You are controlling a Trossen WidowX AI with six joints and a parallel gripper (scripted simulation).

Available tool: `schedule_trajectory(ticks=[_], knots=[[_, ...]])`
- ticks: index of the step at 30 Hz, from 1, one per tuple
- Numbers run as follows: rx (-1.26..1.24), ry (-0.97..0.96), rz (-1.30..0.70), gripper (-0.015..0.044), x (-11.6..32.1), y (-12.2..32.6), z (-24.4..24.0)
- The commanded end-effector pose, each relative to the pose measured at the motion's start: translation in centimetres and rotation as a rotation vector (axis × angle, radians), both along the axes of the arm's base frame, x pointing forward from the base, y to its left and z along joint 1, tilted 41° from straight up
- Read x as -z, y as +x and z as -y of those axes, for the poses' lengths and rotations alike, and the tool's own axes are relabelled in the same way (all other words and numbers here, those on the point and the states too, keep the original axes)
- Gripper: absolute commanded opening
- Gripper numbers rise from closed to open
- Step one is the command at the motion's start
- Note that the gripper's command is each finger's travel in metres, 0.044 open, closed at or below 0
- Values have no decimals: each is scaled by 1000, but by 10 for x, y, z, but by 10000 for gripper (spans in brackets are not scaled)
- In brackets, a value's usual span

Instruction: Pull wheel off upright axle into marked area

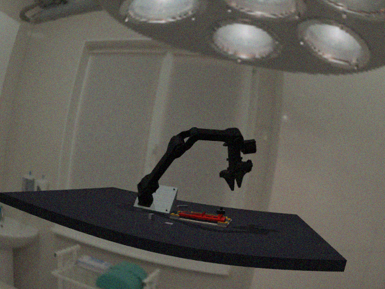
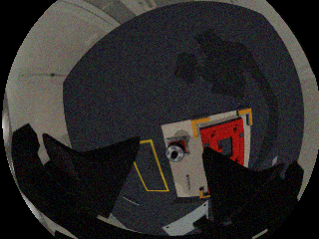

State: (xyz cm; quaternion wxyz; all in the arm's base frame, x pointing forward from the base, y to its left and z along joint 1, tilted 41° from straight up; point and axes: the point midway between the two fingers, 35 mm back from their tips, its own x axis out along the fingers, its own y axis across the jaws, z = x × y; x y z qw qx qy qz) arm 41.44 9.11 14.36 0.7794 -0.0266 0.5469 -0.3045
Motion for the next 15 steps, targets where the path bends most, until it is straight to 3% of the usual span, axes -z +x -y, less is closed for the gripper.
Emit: schedule_trajectory(ticks=[1, 10, 15], knots=[[646, -8, 269, 300, 48, -29, 1], [990, -14, 492, 300, 62, -43, 2], [1022, -15, 515, 300, 63, -45, 2]])
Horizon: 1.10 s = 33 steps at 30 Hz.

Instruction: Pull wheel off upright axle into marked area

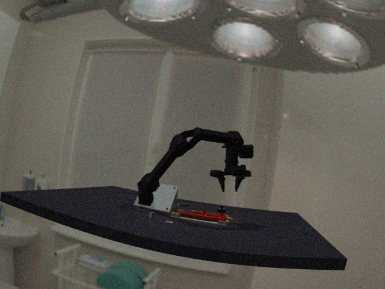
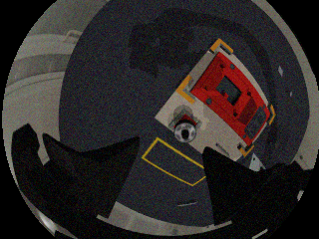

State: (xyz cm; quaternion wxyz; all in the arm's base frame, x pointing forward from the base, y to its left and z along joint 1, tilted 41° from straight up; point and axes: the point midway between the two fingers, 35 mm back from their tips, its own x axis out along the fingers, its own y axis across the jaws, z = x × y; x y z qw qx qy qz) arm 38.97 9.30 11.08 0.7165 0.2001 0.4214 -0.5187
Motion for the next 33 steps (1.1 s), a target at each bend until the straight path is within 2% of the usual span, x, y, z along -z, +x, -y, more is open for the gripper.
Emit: schedule_trajectory(ticks=[1, 18, 33], knots=[[410, -63, 205, 300, 30, -20, 4], [410, -63, 205, 300, 33, -22, 5], [409, -65, 207, 300, 84, -20, 50]])
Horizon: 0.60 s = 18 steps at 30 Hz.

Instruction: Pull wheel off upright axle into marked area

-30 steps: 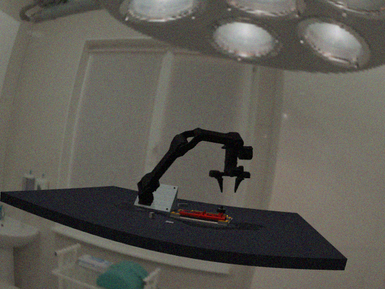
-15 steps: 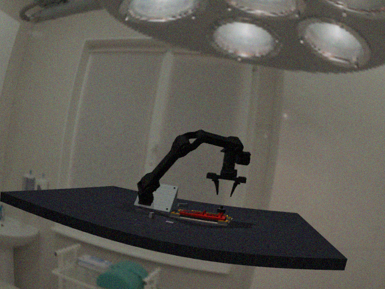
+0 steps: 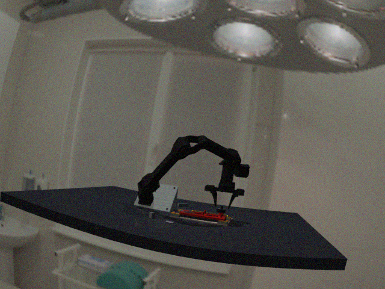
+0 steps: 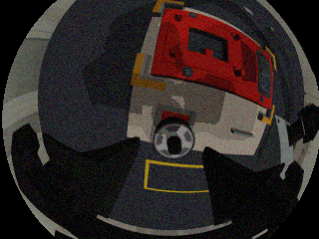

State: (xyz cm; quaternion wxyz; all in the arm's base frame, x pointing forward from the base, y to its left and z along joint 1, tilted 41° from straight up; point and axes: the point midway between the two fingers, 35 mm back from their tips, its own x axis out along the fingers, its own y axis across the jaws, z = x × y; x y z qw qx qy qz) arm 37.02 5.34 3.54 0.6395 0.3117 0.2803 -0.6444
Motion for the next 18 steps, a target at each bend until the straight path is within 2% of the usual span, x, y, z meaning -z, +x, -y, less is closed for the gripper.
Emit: schedule_trajectory(ticks=[1, 4, 7, 17, 18], knots=[[-5, -4, 2, 300, 10, -1, 12], [-5, -4, 2, 300, 11, -1, 13], [4, -3, -4, 221, 9, -1, 10], [4, -3, -4, 155, 9, -1, 10], [4, -3, -4, 128, 9, -1, 10]])
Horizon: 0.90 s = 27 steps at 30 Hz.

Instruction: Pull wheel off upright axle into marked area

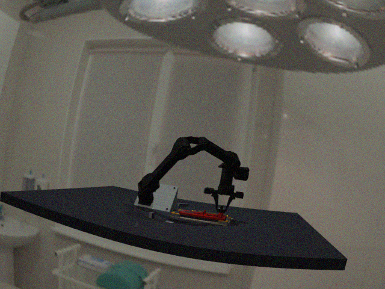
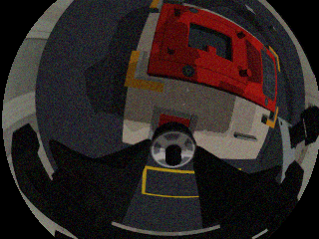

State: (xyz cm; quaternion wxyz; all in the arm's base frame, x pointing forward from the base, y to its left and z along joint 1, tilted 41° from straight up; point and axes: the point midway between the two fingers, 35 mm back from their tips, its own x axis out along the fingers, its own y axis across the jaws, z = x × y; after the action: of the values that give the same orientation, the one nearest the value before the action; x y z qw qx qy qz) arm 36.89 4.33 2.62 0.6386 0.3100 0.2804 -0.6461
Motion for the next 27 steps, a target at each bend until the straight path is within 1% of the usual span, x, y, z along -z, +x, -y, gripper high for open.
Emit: schedule_trajectory(ticks=[1, 5, 27], knots=[[2, 0, 0, 102, 0, 0, 0], [2, 0, 0, 0, -1, 0, -1], [0, 0, 1, 0, -6, 0, -6]])
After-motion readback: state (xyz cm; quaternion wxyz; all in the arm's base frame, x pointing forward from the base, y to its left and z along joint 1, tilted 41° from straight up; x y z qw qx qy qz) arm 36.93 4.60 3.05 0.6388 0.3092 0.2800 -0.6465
